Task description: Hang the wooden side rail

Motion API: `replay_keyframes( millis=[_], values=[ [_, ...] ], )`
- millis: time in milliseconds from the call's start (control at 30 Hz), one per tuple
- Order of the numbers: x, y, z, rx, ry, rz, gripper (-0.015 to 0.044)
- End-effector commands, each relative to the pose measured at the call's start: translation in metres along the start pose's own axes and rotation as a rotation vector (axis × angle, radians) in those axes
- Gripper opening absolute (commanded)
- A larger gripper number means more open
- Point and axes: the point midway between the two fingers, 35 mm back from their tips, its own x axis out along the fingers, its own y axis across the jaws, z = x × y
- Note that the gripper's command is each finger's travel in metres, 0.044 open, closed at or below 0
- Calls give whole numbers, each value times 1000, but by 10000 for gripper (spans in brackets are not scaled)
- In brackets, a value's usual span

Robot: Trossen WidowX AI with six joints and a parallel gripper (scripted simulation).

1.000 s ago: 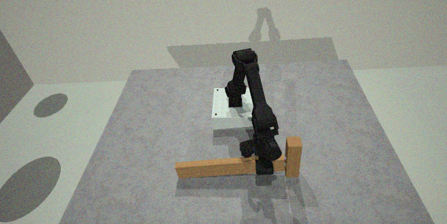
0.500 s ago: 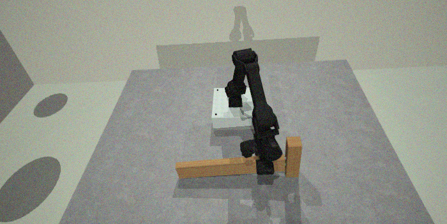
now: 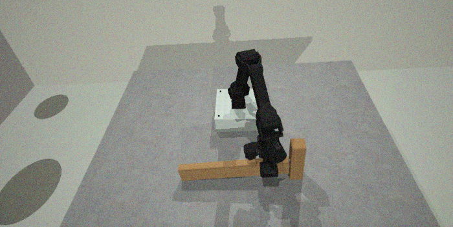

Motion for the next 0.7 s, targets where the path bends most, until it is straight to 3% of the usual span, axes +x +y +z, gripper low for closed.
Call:
replay_keyframes(
  millis=[0,667],
  values=[
    [-2,2,-2,3,4,6,0],
    [0,2,-2,3,4,6,0]
  ],
)
